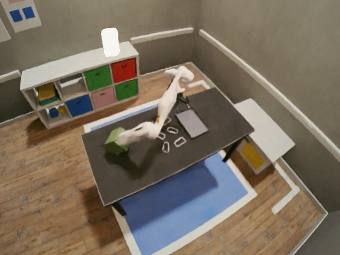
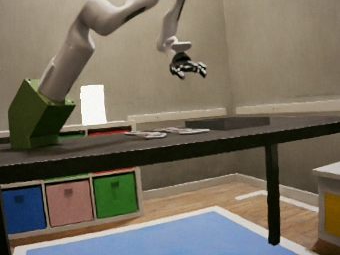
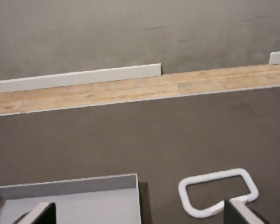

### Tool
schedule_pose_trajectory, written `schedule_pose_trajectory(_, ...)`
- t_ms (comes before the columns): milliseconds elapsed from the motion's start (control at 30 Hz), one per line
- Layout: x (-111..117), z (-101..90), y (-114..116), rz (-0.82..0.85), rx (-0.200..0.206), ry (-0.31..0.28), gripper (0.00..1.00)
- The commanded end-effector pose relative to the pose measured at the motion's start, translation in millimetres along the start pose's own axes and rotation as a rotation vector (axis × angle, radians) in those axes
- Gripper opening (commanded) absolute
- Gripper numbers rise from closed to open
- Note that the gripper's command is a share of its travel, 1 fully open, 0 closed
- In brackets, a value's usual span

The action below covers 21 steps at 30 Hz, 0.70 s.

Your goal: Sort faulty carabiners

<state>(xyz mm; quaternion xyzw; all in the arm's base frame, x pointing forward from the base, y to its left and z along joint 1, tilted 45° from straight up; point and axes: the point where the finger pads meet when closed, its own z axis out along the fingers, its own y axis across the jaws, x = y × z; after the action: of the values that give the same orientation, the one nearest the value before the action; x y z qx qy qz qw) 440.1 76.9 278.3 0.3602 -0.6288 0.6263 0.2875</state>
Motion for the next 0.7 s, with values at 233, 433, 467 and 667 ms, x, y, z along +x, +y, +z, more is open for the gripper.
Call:
schedule_pose_trajectory(233,38,-15.6,30,0.001,0.001,-0.002,1.00)
schedule_pose_trajectory(433,38,-15.6,30,0.001,0.001,-0.002,1.00)
schedule_pose_trajectory(467,38,-15.6,30,0.001,0.001,-0.002,1.00)
schedule_pose_trajectory(667,71,-28.8,58,-0.004,0.003,-0.005,1.00)
